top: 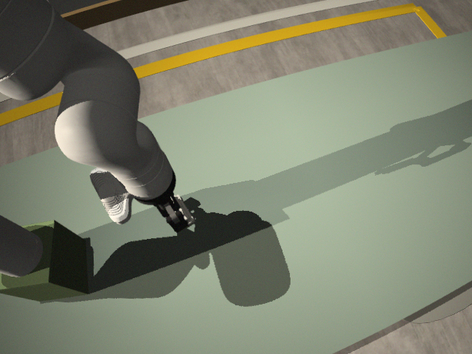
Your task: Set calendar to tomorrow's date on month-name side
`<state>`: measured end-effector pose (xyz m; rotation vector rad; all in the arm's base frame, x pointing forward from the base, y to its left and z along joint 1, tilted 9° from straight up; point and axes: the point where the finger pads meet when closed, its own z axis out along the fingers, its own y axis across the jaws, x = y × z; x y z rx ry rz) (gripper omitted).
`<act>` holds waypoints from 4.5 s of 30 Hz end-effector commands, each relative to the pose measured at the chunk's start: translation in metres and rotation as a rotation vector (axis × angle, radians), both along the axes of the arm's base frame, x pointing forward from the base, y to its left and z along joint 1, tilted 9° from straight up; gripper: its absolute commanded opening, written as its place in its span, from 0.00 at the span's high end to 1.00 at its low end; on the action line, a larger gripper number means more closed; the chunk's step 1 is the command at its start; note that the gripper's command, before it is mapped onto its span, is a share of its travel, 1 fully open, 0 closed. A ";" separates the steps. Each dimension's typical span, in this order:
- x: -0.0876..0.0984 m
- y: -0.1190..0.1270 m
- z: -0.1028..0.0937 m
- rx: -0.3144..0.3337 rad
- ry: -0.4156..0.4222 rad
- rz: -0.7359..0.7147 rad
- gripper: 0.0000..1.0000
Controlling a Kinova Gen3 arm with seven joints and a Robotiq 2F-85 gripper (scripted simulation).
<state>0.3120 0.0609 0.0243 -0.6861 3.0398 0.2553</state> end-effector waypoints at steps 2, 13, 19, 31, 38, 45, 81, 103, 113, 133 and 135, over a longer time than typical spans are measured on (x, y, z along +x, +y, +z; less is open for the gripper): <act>0.004 0.000 0.002 0.002 -0.012 -0.005 0.00; 0.004 0.000 0.002 0.002 -0.012 -0.005 0.00; 0.004 0.000 0.002 0.002 -0.012 -0.005 0.00; 0.004 0.000 0.002 0.002 -0.012 -0.005 0.00; 0.000 0.000 0.000 0.001 0.001 -0.016 0.00; 0.000 0.002 -0.004 0.004 0.022 -0.140 0.00; 0.003 0.006 -0.044 -0.024 0.243 -1.556 0.00; 0.004 0.006 -0.044 -0.023 0.243 -1.556 0.52; 0.004 0.006 -0.044 -0.023 0.243 -1.556 0.52; 0.004 0.007 -0.047 -0.020 0.243 -1.551 0.52; 0.004 0.007 -0.049 -0.020 0.242 -1.551 0.52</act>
